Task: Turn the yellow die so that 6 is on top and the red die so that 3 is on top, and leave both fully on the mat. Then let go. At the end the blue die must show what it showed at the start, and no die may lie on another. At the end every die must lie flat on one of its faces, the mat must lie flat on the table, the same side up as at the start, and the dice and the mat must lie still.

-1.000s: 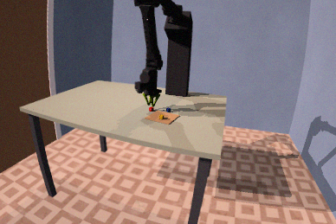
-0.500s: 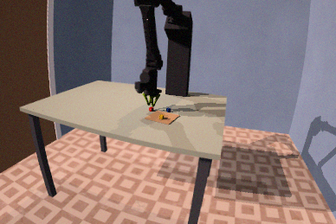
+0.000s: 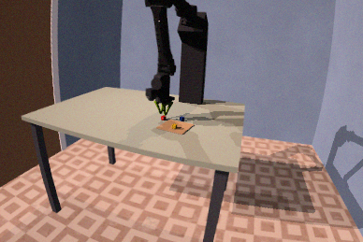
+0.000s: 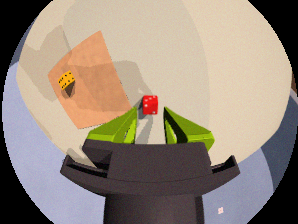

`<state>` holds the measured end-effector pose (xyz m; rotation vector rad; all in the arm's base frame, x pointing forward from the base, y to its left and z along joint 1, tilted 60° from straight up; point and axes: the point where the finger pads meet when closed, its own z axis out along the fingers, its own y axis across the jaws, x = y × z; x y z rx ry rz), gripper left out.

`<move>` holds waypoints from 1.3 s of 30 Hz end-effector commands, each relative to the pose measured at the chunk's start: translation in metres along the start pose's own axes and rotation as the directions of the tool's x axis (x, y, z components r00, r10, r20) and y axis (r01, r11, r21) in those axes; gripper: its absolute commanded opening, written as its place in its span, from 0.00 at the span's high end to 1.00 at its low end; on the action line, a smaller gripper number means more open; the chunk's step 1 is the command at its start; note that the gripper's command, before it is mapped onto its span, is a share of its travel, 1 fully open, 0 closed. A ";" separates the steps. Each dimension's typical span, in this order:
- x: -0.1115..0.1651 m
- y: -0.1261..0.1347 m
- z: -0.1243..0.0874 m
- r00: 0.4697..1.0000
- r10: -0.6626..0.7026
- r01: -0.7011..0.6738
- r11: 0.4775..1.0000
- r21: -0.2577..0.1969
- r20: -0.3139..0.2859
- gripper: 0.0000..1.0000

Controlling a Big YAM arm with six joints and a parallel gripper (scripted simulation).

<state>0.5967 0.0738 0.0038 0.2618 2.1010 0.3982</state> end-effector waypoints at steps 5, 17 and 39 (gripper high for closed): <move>0.027 -0.007 -0.005 0.999 0.009 -0.008 1.000 0.014 -0.038 0.66; 0.027 -0.007 -0.004 0.999 0.008 -0.008 1.000 0.012 -0.035 0.66; 0.027 -0.007 -0.004 0.999 0.008 -0.008 1.000 0.013 -0.036 0.66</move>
